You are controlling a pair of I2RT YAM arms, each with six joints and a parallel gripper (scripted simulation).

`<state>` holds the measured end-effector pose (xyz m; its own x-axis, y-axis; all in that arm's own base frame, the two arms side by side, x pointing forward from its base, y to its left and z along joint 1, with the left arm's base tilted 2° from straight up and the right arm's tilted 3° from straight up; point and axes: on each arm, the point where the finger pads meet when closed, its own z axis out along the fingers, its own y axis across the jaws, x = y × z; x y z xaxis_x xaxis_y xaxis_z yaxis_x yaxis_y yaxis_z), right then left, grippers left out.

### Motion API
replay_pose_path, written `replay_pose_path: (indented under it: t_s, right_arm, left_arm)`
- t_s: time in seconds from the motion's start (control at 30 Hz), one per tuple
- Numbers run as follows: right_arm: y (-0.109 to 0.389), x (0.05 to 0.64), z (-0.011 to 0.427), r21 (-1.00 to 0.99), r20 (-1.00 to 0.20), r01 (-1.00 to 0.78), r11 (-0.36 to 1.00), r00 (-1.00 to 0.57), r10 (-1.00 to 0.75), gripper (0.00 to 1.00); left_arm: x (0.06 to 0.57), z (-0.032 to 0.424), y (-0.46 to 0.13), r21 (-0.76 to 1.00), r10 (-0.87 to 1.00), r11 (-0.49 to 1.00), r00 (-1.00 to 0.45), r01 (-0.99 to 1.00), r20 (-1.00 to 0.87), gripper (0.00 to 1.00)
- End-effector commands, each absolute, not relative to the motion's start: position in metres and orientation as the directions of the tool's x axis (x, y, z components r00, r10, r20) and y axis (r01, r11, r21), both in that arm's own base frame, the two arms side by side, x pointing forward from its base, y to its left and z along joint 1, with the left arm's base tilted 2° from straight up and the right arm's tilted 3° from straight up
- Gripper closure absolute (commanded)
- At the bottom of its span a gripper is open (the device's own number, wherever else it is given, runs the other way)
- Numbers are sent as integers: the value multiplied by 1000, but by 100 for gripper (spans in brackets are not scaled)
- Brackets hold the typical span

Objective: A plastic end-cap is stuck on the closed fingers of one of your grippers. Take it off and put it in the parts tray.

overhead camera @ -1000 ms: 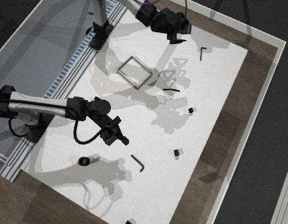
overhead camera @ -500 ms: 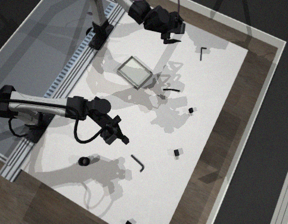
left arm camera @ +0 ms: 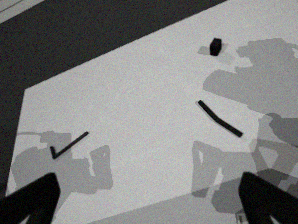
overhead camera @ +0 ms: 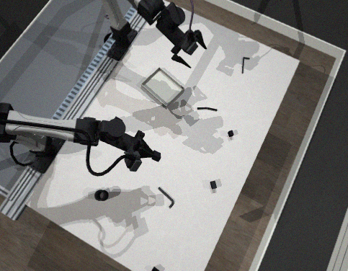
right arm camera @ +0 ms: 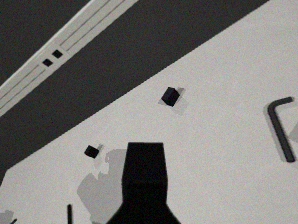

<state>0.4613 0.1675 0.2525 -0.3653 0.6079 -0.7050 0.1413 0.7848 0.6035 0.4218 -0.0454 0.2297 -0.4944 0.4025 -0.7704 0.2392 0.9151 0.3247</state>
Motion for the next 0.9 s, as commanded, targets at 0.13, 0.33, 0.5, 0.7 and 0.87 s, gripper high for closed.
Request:
replay_pose_path:
  t_s: [0.13, 0.33, 0.5, 0.7, 0.87]
  right_arm:
    - [185, 450, 276, 811, -543, -43, 583, -422, 726, 100]
    - [193, 435, 271, 886, -438, -108, 451, -519, 734, 100]
    - [198, 424, 271, 916, -384, -142, 374, -577, 720, 100]
    - [202, 393, 263, 959, -279, -170, 226, -703, 654, 100]
    - [203, 363, 256, 977, -211, -171, 123, -797, 566, 100]
  left_arm:
    - [396, 217, -136, 188, 481, 729, -297, 659, -825, 0]
    - [379, 220, -191, 136, 473, 513, -147, 847, -869, 0]
    - [367, 216, -218, 104, 452, 375, -84, 921, -888, 0]
    - [341, 198, -278, 24, 385, 44, 6, 999, -923, 0]
    - [329, 186, -316, -12, 335, -155, 41, 988, -941, 0]
